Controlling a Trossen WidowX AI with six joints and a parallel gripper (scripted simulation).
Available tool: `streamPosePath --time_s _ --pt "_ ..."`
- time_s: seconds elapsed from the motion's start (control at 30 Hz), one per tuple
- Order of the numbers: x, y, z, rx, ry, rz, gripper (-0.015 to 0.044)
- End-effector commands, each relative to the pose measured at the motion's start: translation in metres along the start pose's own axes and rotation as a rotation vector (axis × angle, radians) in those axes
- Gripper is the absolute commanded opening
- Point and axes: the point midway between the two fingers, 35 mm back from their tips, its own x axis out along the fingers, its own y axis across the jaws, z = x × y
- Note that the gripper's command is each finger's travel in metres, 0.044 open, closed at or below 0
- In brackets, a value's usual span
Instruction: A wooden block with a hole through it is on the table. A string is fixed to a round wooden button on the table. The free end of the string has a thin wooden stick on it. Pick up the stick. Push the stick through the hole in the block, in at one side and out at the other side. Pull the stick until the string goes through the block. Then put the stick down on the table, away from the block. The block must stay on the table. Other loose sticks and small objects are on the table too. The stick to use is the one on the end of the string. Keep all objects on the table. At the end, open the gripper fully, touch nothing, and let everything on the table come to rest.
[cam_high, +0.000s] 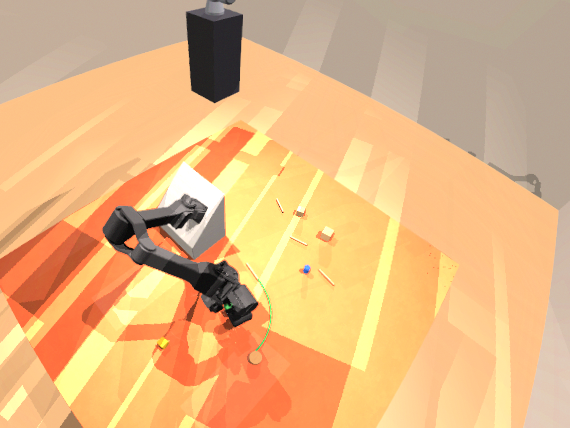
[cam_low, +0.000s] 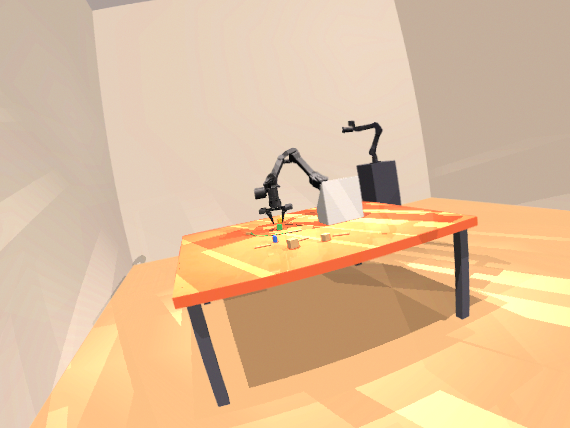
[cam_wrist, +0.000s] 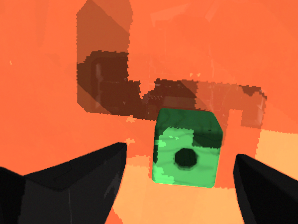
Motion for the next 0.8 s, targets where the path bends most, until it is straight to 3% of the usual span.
streamPosePath --time_s 0.0,0.4,0.6,0.77 --pt "0.0075 -0.0027 -0.0012 -0.010 0.003 -0.007 0.0240" --pt "0.0162 -0.0036 -0.0005 -0.010 0.001 -0.006 0.0240" --pt "0.0151 -0.0028 0.0006 -0.004 -0.003 -0.005 0.0082" --pt "0.0151 -0.0028 0.0006 -0.004 -0.003 -0.005 0.0049"
